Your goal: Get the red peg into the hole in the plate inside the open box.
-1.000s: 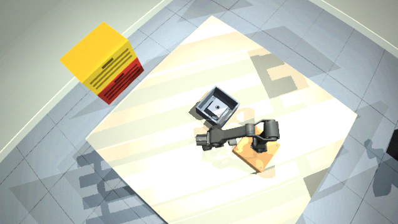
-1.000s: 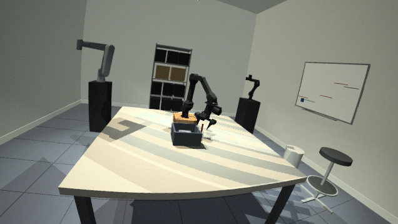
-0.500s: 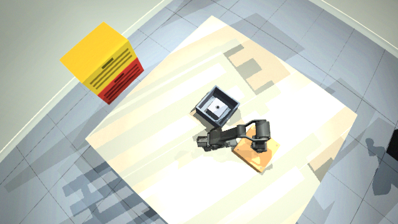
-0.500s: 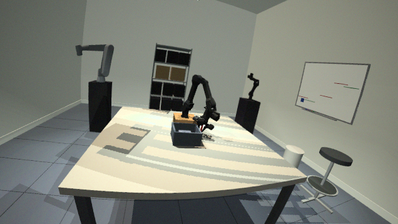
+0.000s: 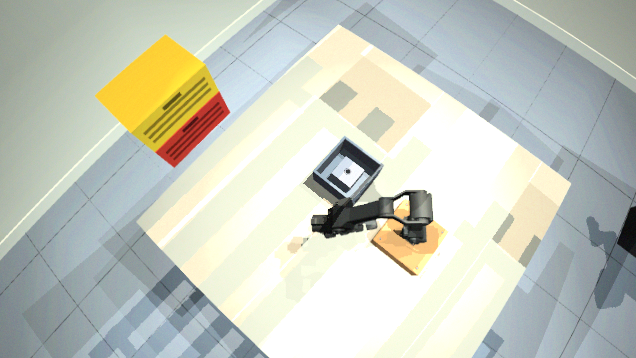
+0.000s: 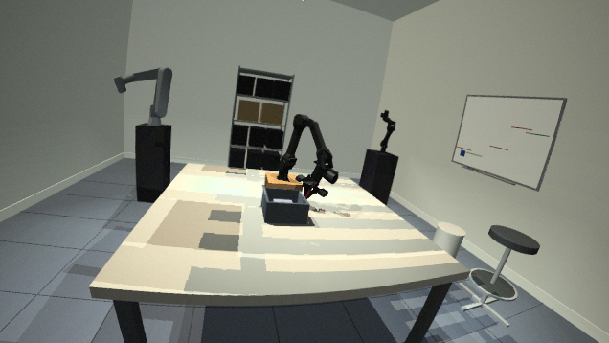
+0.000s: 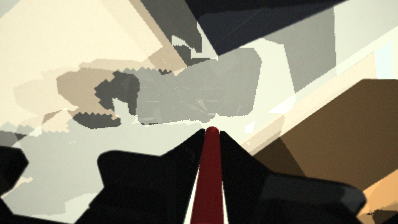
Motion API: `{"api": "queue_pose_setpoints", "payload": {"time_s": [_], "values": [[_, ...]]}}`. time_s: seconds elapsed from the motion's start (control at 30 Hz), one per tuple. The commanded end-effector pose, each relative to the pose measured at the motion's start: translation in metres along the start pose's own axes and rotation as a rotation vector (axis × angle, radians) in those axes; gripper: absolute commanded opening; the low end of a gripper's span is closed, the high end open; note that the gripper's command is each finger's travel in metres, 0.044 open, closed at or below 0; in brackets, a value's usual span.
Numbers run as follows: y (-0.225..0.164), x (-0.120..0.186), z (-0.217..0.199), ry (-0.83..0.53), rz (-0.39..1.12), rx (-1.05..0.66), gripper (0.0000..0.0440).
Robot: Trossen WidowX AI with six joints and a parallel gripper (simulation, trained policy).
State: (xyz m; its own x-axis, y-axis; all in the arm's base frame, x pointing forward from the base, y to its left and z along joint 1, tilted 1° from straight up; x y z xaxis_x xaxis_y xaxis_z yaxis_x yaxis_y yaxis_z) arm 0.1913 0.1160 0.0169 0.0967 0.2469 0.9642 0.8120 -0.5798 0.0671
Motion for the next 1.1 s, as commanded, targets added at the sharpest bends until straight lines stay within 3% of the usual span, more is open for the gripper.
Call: {"api": "queue_pose_setpoints", "payload": {"time_s": [0.0, 0.6, 1.07], "values": [[0.008, 0.014, -0.001, 0.014, -0.029, -0.006, 0.0], [0.064, 0.083, -0.016, 0.047, -0.144, -0.114, 0.0], [0.125, 0.092, -0.04, 0.054, -0.172, -0.252, 0.0]]}}
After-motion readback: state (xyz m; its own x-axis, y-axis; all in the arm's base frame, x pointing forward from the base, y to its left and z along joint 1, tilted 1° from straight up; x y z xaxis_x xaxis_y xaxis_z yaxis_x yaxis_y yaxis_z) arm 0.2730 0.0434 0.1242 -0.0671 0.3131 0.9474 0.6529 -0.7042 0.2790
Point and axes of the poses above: the point midway between the two fingers, 35 mm back from their tips, its own x axis back along the fingers, its own z axis across the jaws, y = z × x, the point moved 3 cm from there along x, back along the fingers, and after that the axes turned 6 degrees about x, right-handed, at the moved point
